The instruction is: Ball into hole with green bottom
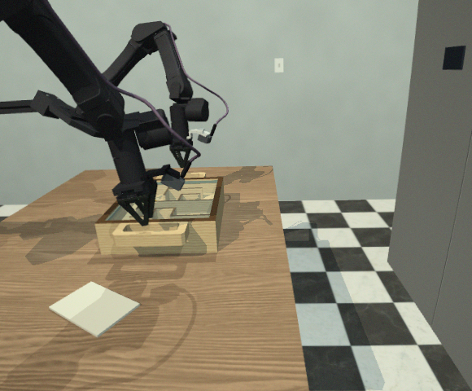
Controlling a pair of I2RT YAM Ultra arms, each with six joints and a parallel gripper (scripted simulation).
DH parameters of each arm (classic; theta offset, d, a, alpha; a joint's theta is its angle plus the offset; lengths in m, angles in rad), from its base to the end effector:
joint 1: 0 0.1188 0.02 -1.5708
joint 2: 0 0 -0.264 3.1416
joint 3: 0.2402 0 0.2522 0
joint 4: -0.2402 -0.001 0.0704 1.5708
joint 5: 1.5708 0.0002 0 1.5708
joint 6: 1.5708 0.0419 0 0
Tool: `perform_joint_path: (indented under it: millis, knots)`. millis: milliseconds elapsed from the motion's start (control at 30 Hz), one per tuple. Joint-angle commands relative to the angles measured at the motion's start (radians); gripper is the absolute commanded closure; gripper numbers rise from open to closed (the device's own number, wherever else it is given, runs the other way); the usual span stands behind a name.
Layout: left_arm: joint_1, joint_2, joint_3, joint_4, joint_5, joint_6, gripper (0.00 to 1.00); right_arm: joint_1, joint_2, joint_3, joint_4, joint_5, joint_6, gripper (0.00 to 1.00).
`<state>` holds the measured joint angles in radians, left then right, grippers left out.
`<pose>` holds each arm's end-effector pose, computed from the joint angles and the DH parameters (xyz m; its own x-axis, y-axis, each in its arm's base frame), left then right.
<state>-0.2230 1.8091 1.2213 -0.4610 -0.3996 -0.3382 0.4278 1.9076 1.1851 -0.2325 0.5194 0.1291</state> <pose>0.3682 -0.0658 0.1948 -0.8023 -0.1315 -0.5823 -0.2667 0.9516 0.1527 0.3651 0.1447 0.1637 -0.7493 -0.2188 -0.6250 -0.0028 0.9449 -0.3275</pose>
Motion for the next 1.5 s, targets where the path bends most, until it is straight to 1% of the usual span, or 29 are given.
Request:
perform_joint_path:
  millis: [0, 100, 133, 167, 233, 300, 433, 533, 567, 633, 700, 800, 967, 1000, 1133, 1200, 1300, 1333, 1367, 1433, 1467]
  knots:
    - [-0.009, -0.019, -0.012, 0.017, -0.010, 0.008, 0.61, 0.024, -0.002, 0.008, 0.001, 0.007, 0.006, 0.61]
    - [-0.005, -0.011, -0.002, 0.018, -0.010, 0.008, 0.61, 0.021, -0.006, 0.004, 0.002, 0.003, 0.004, 0.61]
    - [0.015, 0.017, -0.019, 0.022, -0.007, 0.009, 0.61, 0.024, -0.003, 0.008, 0.003, 0.005, 0.005, 0.61]
    - [0.015, 0.017, -0.023, 0.029, 0.003, 0.011, 0.61, 0.024, -0.003, 0.008, 0.003, 0.005, 0.005, 0.61]
    - [0.011, 0.026, -0.007, 0.042, 0.009, 0.015, 0.61, 0.024, -0.003, 0.008, 0.003, 0.005, 0.005, 0.61]
    - [0.003, 0.032, -0.012, 0.048, 0.010, 0.017, 0.61, 0.024, -0.003, 0.008, 0.003, 0.005, 0.005, 0.61]
    - [0.028, 0.053, -0.012, 0.072, 0.015, 0.024, 0.61, 0.024, -0.003, 0.008, 0.003, 0.005, 0.005, 0.61]
    - [0.014, 0.064, -0.008, 0.085, 0.017, 0.028, 0.61, 0.024, -0.003, 0.008, 0.003, 0.005, 0.005, 0.61]
    - [0.038, 0.070, -0.003, 0.091, 0.018, 0.029, 0.61, 0.024, -0.003, 0.008, 0.003, 0.005, 0.005, 0.61]
    - [0.038, 0.070, -0.003, 0.091, 0.018, 0.029, 0.61, 0.024, -0.003, 0.008, 0.003, 0.005, 0.005, 0.61]
    - [0.012, 0.080, 0.007, 0.102, 0.020, 0.033, 0.61, 0.024, -0.003, 0.008, 0.003, 0.005, 0.005, 0.61]
    - [0.046, 0.091, 0.023, 0.114, 0.022, 0.036, 0.61, 0.024, -0.003, 0.008, 0.003, 0.005, 0.005, 0.61]
    - [0.032, 0.114, 0.028, 0.137, 0.026, 0.043, 0.61, 0.024, -0.003, 0.008, 0.003, 0.005, 0.005, 0.61]
    - [0.056, 0.119, 0.030, 0.143, 0.027, 0.045, 0.61, 0.024, -0.003, 0.008, 0.003, 0.005, 0.005, 0.61]
    - [0.052, 0.143, 0.028, 0.164, 0.031, 0.051, 0.61, 0.024, -0.003, 0.008, 0.003, 0.005, 0.005, 0.61]
    - [0.052, 0.143, 0.028, 0.164, 0.031, 0.051, 0.61, 0.024, -0.003, 0.008, 0.003, 0.005, 0.005, 0.61]
    - [0.030, 0.103, 0.033, 0.164, 0.031, 0.051, 0.61, 0.024, -0.003, 0.008, 0.003, 0.005, 0.005, 0.61]
    - [0.030, 0.126, 0.034, 0.164, 0.028, 0.050, 0.61, 0.024, -0.003, 0.008, 0.003, 0.005, 0.005, 0.61]
    - [0.030, 0.135, 0.031, 0.164, 0.028, 0.050, 0.61, 0.022, 0.025, 0.028, 0.019, -0.007, -0.006, 0.61]
    - [0.030, 0.135, 0.034, 0.164, 0.028, 0.050, 0.61, 0.016, 0.028, 0.025, 0.029, -0.011, -0.011, 0.61]
    - [0.030, 0.135, 0.035, 0.165, 0.028, 0.050, 0.61, -0.008, 0.033, 0.031, 0.034, -0.012, -0.015, 0.61]
